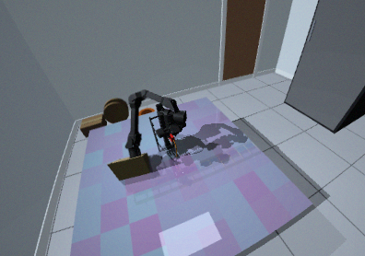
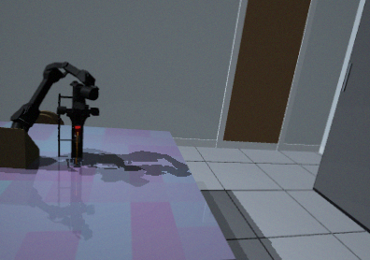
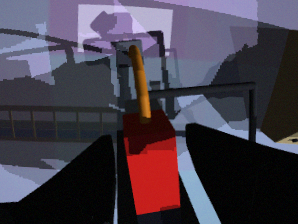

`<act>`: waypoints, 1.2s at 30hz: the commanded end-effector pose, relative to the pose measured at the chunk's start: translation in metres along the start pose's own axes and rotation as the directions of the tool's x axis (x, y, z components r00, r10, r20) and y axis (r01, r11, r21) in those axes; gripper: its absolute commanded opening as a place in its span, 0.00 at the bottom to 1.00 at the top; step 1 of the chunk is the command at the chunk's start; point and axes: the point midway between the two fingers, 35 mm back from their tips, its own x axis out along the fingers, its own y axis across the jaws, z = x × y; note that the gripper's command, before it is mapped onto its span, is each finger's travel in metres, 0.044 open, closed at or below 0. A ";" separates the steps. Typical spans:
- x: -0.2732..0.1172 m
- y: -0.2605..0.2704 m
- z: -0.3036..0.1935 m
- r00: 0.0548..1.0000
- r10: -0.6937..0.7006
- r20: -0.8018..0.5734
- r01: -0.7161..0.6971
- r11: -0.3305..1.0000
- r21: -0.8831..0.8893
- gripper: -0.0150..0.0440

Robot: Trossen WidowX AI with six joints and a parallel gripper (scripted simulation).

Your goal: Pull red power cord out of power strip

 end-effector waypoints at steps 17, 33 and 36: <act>0.009 -0.002 -0.015 1.000 0.001 -0.009 -0.001 1.000 0.008 0.53; 0.011 -0.001 -0.015 1.000 -0.002 -0.003 0.002 1.000 0.001 0.29; 0.011 -0.001 -0.015 1.000 -0.002 -0.003 0.002 1.000 0.001 0.26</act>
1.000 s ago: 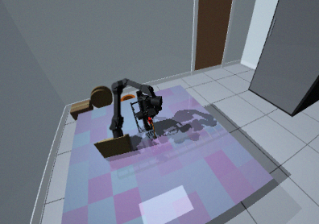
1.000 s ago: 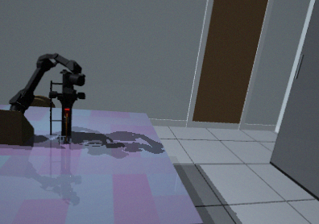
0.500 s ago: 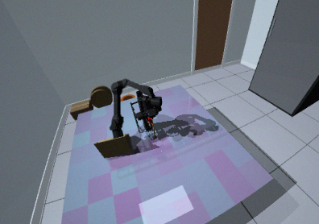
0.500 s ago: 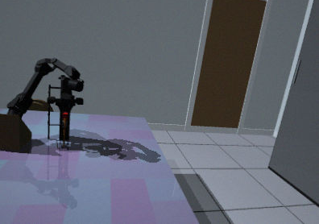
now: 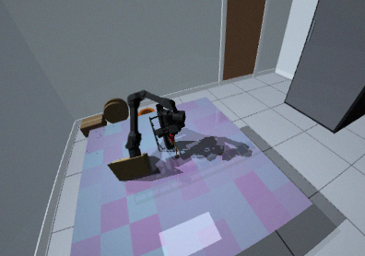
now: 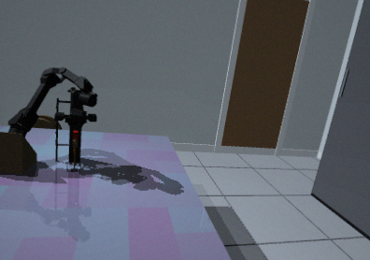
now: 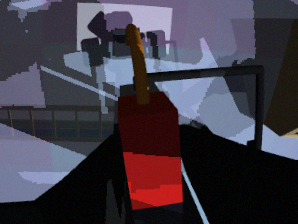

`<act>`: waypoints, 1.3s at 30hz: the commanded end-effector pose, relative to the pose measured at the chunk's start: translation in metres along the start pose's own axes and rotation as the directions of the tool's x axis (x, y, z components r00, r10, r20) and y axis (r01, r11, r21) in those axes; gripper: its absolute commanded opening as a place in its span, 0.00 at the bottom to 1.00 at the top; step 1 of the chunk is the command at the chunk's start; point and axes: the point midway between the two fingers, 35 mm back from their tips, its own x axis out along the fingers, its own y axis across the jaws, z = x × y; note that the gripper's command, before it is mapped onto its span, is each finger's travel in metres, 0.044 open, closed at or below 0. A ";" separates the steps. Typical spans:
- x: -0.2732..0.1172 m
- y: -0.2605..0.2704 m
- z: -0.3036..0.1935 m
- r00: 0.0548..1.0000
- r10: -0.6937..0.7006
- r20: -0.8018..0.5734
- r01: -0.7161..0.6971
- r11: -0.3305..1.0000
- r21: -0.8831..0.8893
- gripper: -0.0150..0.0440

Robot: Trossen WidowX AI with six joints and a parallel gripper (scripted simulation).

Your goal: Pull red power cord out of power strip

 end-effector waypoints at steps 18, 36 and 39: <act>-0.001 0.002 0.024 1.000 0.001 0.001 -0.001 1.000 0.002 0.25; -0.002 0.001 0.043 1.000 0.002 -0.003 -0.002 1.000 0.006 0.30; -0.002 0.001 0.043 1.000 0.002 -0.003 -0.002 1.000 0.006 0.43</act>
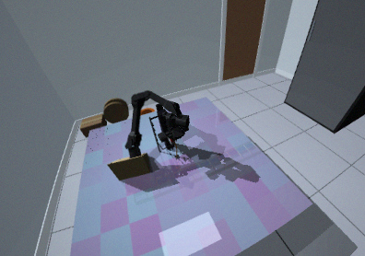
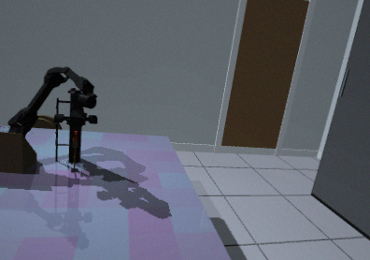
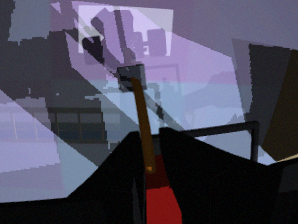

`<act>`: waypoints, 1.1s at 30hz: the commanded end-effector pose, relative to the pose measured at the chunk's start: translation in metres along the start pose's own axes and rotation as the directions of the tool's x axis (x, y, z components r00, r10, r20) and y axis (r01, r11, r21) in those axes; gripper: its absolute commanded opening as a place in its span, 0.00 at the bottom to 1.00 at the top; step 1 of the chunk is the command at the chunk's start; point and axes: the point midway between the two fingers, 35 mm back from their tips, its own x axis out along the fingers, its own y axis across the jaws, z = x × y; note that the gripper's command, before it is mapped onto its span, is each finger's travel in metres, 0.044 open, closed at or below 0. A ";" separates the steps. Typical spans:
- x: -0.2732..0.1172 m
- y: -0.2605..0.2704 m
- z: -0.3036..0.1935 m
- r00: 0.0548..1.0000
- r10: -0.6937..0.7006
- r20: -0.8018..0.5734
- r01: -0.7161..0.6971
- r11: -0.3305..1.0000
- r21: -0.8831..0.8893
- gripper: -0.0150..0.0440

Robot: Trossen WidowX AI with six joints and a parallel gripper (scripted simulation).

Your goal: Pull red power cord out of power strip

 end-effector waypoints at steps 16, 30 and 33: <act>-0.006 0.000 -0.001 1.000 -0.002 -0.001 0.002 1.000 -0.003 0.53; -0.007 0.000 -0.018 1.000 -0.002 -0.001 0.002 1.000 -0.002 0.53; -0.007 0.000 -0.023 1.000 -0.002 -0.001 0.002 1.000 -0.002 0.53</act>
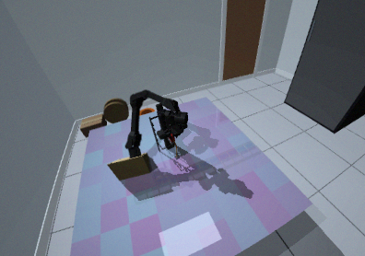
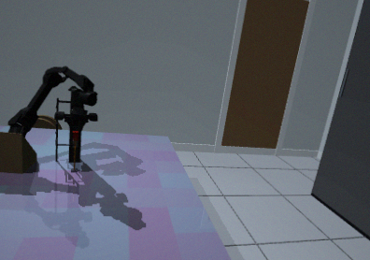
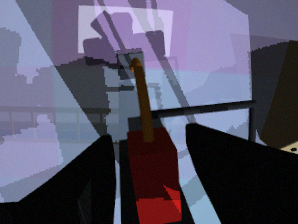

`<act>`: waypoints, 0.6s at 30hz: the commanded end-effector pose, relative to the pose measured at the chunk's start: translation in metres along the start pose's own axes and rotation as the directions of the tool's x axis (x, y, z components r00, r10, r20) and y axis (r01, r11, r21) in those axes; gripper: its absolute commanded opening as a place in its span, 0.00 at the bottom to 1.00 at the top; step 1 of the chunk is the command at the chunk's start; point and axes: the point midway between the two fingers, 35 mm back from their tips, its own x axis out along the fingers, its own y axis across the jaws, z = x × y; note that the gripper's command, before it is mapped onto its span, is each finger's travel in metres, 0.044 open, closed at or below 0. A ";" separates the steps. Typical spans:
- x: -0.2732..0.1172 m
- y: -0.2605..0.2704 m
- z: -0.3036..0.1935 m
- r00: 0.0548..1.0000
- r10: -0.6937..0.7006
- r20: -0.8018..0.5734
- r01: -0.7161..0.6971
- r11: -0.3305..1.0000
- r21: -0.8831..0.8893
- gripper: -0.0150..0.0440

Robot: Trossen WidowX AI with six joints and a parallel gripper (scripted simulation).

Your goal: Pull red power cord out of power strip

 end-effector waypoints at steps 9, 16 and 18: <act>0.001 -0.002 -0.022 1.000 0.001 -0.009 0.000 1.000 0.008 0.53; 0.001 -0.003 -0.026 1.000 0.001 -0.009 0.000 1.000 0.008 0.53; 0.002 -0.003 -0.026 1.000 0.001 -0.009 0.000 1.000 0.008 0.53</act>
